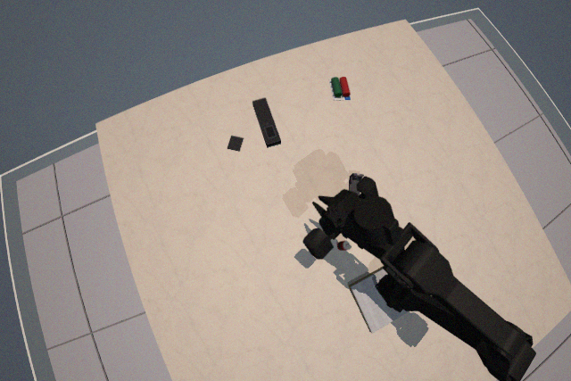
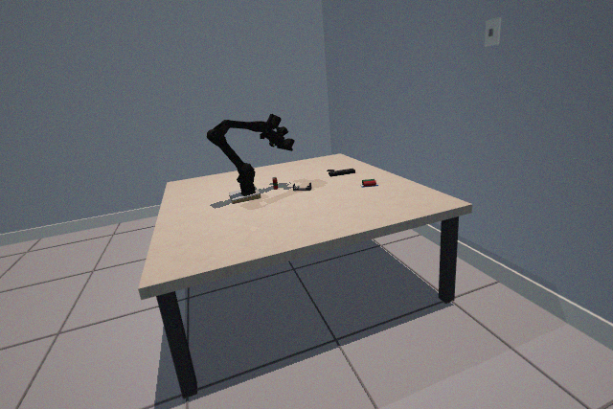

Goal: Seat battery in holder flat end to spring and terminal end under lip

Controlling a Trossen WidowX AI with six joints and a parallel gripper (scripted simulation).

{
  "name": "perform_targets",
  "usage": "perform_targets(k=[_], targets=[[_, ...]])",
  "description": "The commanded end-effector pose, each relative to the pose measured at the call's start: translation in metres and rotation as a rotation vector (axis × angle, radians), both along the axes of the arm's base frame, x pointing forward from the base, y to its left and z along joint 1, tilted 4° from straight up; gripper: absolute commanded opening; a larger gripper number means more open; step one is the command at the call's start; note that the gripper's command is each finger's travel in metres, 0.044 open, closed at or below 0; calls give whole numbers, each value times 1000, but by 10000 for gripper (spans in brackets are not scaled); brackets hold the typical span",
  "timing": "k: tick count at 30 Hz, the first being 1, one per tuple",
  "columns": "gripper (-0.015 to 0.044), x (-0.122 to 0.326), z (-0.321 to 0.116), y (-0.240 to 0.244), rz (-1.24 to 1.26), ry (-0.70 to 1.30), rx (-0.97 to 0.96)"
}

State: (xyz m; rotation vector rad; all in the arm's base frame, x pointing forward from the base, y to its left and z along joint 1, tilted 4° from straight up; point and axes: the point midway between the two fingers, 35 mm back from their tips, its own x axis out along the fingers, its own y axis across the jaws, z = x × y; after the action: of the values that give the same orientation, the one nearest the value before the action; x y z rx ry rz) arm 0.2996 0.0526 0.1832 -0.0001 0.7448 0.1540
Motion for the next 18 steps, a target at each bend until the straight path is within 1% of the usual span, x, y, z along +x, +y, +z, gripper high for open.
perform_targets(k=[1, 5, 6, 18], targets=[[0, -69, -50, 21, 69, 523, -66], [0, -114, -58, 21, 91, 790, -140], [0, -121, -58, 21, 93, 831, -153], [0, -123, -59, 21, 94, 848, -159]])
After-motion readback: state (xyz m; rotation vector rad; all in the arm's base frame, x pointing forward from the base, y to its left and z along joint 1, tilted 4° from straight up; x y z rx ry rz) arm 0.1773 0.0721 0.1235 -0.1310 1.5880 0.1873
